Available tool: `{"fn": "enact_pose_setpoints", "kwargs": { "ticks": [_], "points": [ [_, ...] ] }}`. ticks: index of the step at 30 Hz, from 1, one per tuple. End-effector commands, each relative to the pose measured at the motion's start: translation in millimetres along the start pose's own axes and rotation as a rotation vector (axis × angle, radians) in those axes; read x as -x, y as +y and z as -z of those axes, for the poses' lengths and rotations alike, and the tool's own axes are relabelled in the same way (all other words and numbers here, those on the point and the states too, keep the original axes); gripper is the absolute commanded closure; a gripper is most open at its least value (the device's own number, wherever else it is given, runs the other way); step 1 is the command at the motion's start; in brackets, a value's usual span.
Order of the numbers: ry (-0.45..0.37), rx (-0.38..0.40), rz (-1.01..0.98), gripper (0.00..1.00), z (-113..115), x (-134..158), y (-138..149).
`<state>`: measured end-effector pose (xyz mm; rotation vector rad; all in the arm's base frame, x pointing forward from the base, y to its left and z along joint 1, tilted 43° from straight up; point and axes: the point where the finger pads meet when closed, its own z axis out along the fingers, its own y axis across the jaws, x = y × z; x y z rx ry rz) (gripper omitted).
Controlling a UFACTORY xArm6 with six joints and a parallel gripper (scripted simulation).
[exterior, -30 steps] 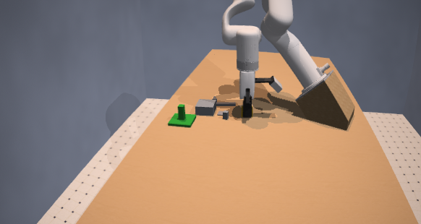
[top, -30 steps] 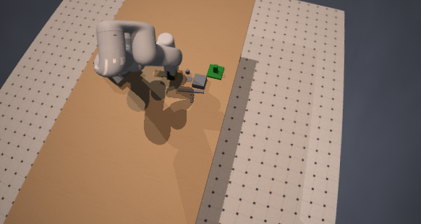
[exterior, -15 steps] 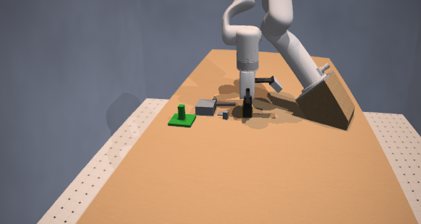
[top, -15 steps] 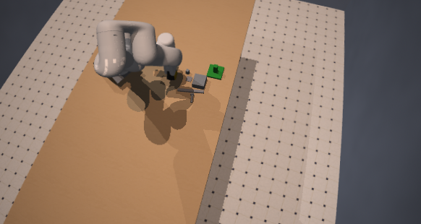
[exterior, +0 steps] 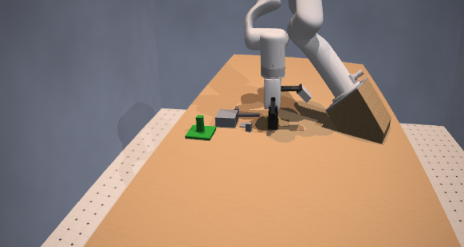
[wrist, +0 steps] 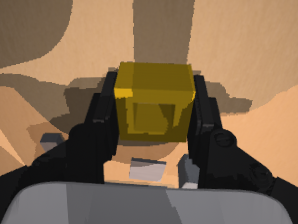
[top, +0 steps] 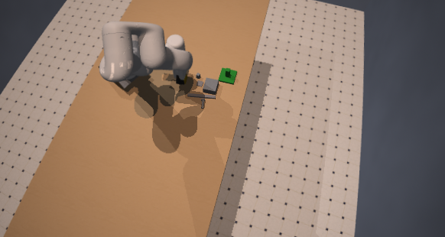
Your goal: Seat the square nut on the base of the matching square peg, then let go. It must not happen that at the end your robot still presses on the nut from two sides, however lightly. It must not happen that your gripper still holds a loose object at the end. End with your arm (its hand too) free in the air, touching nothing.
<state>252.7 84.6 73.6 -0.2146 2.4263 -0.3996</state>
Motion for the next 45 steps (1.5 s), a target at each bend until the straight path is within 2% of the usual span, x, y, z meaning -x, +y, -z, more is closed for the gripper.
{"fn": "enact_pose_setpoints", "kwargs": {
  "ticks": [1, 45],
  "points": [
    [0.001, 0.003, -0.006, 1.0, 0.4, 0.3, 0.8],
    [0.042, 0.035, -0.12, 1.0, 4.0, -6.0, 12.1]
  ]
}}
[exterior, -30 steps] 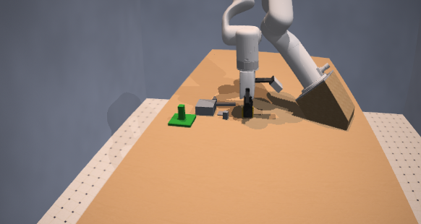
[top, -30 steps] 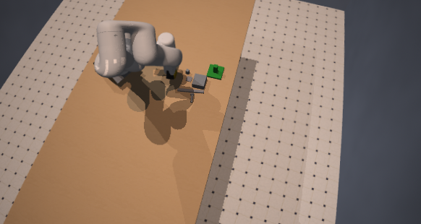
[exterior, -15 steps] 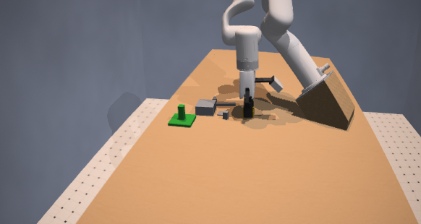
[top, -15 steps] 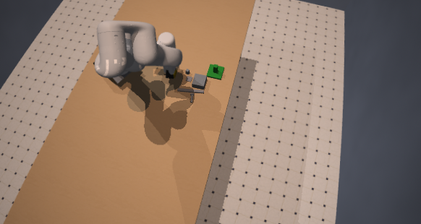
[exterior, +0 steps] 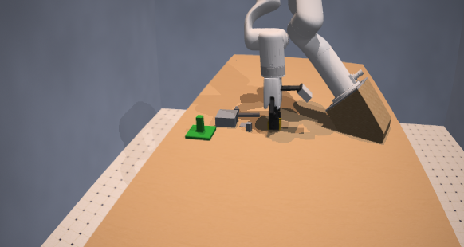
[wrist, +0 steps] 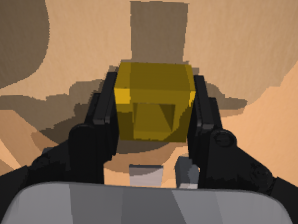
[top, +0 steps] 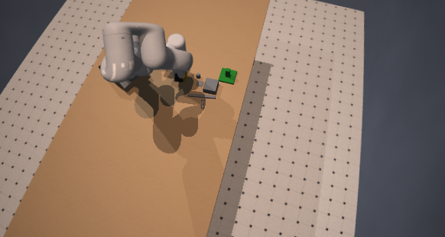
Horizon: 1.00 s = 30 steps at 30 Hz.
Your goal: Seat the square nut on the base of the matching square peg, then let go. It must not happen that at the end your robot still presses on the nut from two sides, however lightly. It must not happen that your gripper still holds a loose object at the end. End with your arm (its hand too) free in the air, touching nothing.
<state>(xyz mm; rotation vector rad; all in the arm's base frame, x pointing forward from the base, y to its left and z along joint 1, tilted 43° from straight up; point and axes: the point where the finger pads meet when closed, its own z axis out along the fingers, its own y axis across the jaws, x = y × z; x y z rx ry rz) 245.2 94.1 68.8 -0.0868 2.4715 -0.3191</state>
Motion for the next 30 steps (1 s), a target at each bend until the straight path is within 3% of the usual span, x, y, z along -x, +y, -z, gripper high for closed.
{"fn": "enact_pose_setpoints", "kwargs": {
  "ticks": [1, 30],
  "points": [
    [0.004, 0.005, -0.014, 1.0, 0.6, -0.3, 1.7],
    [0.055, 0.039, -0.151, 1.0, 4.8, -8.5, 14.4]
  ]
}}
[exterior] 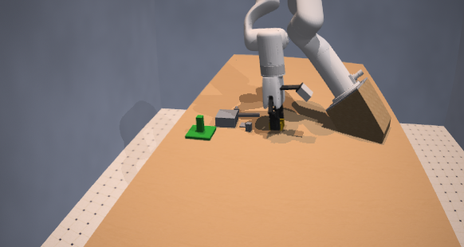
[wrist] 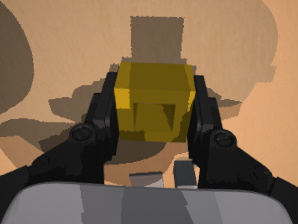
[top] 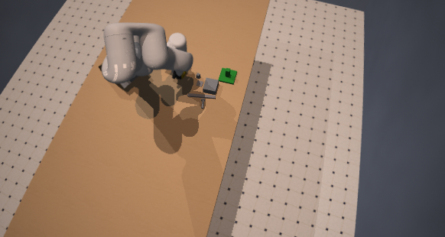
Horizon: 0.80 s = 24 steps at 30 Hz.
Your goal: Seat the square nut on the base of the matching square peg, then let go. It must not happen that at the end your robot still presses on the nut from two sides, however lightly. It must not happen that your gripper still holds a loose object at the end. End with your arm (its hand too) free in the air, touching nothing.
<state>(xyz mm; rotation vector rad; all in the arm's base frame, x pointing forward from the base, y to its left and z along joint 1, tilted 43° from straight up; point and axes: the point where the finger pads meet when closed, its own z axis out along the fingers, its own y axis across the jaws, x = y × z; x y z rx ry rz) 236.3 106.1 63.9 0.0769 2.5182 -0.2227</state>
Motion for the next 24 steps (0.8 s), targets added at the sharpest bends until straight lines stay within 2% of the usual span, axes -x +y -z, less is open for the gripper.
{"fn": "enact_pose_setpoints", "kwargs": {
  "ticks": [1, 24],
  "points": [
    [0.007, 0.006, -0.02, 1.0, 0.8, -0.9, 2.2],
    [0.066, 0.038, -0.178, 1.0, 5.5, -11.1, 15.7]
  ]
}}
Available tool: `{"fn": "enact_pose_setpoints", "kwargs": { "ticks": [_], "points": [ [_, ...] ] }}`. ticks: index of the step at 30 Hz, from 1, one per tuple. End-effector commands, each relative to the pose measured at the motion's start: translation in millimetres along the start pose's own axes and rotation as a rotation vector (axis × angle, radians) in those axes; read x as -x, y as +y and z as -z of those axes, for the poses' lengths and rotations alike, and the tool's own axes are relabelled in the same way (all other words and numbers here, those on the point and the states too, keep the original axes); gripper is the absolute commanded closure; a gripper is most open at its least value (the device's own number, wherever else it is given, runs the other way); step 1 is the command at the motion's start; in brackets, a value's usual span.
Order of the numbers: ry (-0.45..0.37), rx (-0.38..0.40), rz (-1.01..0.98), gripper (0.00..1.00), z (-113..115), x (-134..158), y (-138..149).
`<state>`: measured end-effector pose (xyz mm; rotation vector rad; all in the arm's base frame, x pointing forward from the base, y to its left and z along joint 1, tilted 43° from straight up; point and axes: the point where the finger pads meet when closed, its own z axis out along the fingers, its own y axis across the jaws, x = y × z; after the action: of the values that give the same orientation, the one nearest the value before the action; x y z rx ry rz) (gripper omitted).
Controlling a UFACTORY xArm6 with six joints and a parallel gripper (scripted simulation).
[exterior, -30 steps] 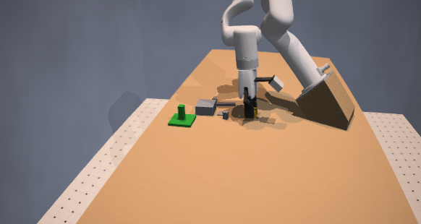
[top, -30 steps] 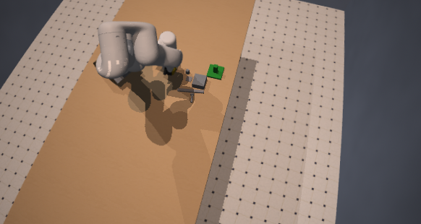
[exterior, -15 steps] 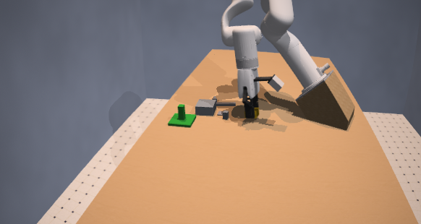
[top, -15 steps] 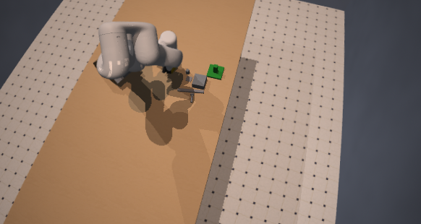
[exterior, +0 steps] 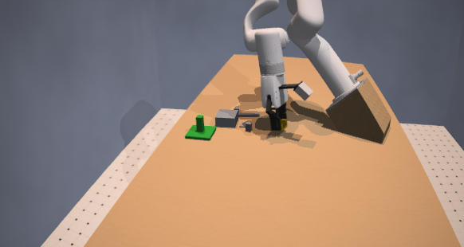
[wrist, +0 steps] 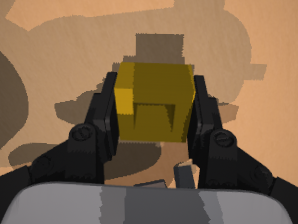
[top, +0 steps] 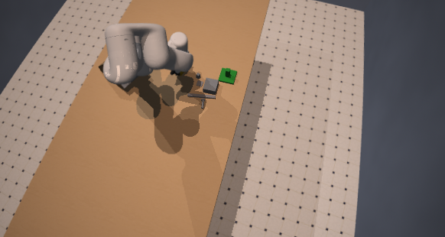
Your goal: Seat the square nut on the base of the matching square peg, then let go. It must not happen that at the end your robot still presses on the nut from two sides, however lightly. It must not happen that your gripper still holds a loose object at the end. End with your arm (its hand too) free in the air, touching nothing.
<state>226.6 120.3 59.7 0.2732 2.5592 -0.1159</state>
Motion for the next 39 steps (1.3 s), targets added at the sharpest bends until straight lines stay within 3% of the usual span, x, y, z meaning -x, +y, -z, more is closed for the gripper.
{"fn": "enact_pose_setpoints", "kwargs": {
  "ticks": [1, 39],
  "points": [
    [0.01, 0.006, -0.028, 1.0, 1.0, -1.7, 2.7],
    [0.135, 0.05, -0.357, 1.0, 10.7, -23.2, 28.0]
  ]
}}
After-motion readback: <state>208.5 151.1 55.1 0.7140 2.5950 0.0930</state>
